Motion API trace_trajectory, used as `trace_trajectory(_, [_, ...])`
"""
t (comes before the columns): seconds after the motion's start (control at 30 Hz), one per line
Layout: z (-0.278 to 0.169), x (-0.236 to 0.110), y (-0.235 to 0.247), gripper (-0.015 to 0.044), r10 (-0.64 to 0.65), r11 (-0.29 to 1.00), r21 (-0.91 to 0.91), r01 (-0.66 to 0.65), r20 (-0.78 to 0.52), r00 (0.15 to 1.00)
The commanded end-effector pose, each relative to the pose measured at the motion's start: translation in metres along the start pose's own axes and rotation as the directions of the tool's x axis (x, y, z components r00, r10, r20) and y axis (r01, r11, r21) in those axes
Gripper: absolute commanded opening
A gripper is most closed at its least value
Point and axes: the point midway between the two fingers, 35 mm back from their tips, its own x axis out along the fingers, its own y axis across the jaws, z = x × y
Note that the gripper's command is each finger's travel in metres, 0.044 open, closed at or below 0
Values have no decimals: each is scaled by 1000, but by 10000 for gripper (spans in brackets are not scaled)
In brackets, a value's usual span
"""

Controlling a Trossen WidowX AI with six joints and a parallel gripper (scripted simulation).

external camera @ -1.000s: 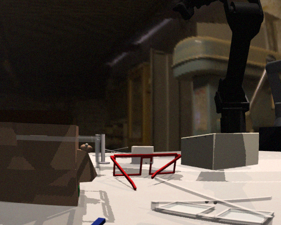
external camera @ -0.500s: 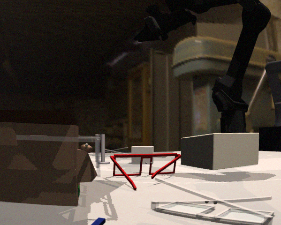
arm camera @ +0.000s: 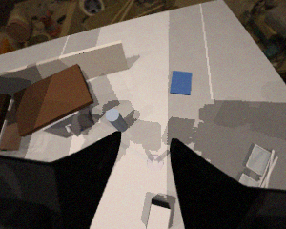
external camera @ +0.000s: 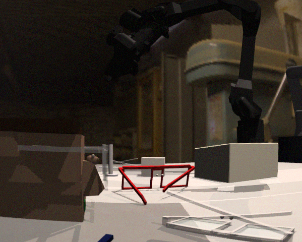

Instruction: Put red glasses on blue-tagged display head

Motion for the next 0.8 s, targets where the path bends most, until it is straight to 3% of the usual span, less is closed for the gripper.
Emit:
trace_trajectory(0.0, [-29,46,49,200,62,998,-11,-65,-186,981])
trace_trajectory(0.23, [-81,89,123,200,65,990,-83,-110,-416,907])
trace_trajectory(0.47, [-150,109,190,200,-40,967,-225,-118,-593,804])
trace_trajectory(0.57, [-181,111,211,200,-108,947,-300,-116,-636,764])
trace_trajectory(0.77, [-191,107,212,200,-120,943,-312,-115,-642,757])
